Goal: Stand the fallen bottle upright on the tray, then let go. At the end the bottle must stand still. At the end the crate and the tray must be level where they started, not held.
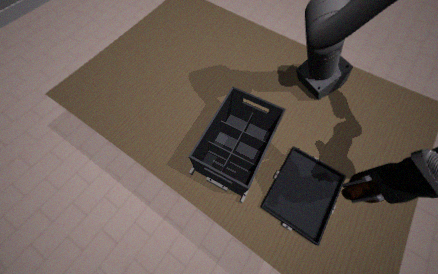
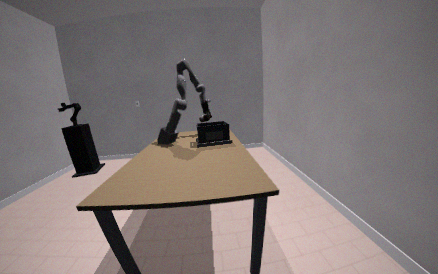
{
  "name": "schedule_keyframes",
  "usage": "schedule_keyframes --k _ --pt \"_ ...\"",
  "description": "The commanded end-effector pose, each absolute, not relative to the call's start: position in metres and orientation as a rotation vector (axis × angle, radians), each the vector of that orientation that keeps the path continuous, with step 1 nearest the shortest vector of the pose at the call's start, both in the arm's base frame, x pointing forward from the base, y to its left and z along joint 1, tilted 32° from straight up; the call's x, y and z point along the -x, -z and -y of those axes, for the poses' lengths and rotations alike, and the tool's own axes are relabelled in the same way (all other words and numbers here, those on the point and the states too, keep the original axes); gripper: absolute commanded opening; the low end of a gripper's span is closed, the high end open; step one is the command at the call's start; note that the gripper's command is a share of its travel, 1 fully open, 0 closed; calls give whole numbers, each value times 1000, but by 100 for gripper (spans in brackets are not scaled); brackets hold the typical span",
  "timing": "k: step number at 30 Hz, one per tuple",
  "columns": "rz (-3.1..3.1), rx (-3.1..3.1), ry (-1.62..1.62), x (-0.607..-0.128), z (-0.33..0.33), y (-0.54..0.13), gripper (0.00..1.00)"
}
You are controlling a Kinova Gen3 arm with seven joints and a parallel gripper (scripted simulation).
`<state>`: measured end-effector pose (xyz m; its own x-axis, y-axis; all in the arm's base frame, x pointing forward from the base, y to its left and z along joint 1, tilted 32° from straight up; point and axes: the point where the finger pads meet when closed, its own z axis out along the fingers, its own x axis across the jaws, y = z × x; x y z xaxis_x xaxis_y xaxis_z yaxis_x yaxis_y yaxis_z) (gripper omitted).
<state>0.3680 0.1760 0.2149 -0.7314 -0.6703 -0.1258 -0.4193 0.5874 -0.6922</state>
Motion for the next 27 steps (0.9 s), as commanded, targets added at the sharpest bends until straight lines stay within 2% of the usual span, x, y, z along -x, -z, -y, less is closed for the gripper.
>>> schedule_keyframes --k 1,27 --pt "-2426 880 955 -368 -177 -215 0" --pt "-2355 845 1063 -367 -177 -215 0"
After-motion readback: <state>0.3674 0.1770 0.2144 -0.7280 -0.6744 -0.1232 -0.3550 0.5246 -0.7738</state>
